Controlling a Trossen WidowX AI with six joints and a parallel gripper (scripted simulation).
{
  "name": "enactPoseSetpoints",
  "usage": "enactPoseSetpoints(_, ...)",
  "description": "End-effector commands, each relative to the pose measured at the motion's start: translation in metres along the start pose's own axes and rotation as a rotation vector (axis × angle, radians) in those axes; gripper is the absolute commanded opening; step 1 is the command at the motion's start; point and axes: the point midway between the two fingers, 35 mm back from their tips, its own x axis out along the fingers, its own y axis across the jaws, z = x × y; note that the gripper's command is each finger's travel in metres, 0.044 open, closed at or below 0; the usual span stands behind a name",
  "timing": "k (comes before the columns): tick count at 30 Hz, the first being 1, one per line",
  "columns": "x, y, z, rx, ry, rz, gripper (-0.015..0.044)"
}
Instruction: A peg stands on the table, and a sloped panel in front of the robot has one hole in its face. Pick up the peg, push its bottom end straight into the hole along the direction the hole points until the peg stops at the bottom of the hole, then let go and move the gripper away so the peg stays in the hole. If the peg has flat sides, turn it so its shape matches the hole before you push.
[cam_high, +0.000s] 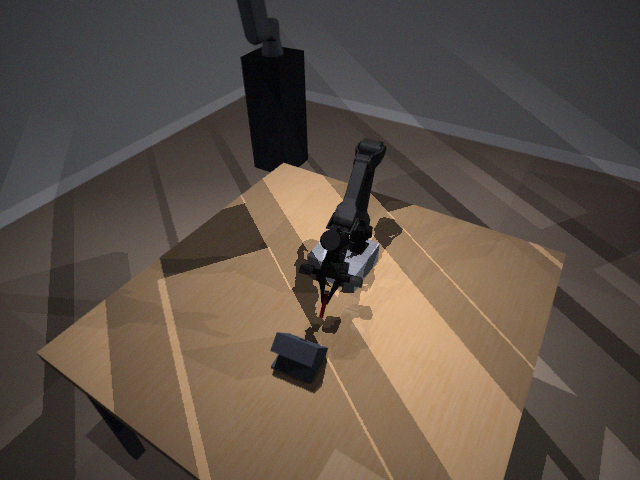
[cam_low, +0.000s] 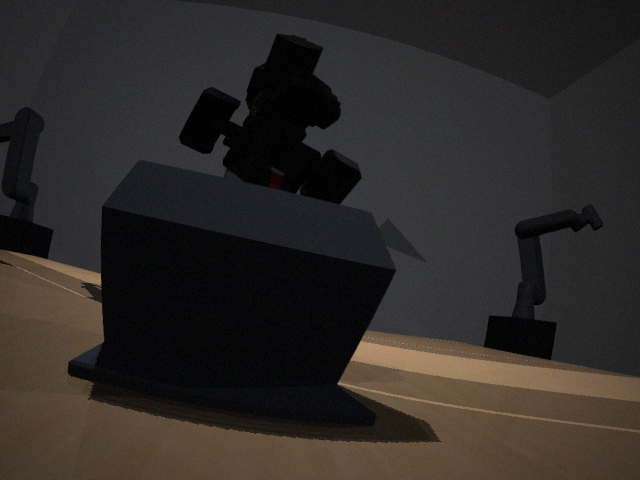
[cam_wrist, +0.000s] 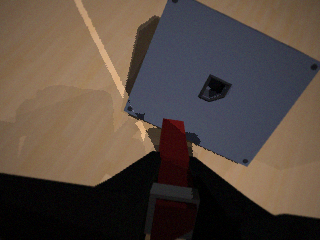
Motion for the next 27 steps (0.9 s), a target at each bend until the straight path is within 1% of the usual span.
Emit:
enactPoseSetpoints(1, -0.001, -0.004, -0.002, 0.049, -0.023, -0.012, 0.0)
enactPoseSetpoints(9, -0.001, -0.007, -0.002, 0.093, -0.046, -0.024, 0.0)
enactPoseSetpoints(27, 0.013, -0.014, 0.001, 0.146, -0.074, -0.039, 0.0)
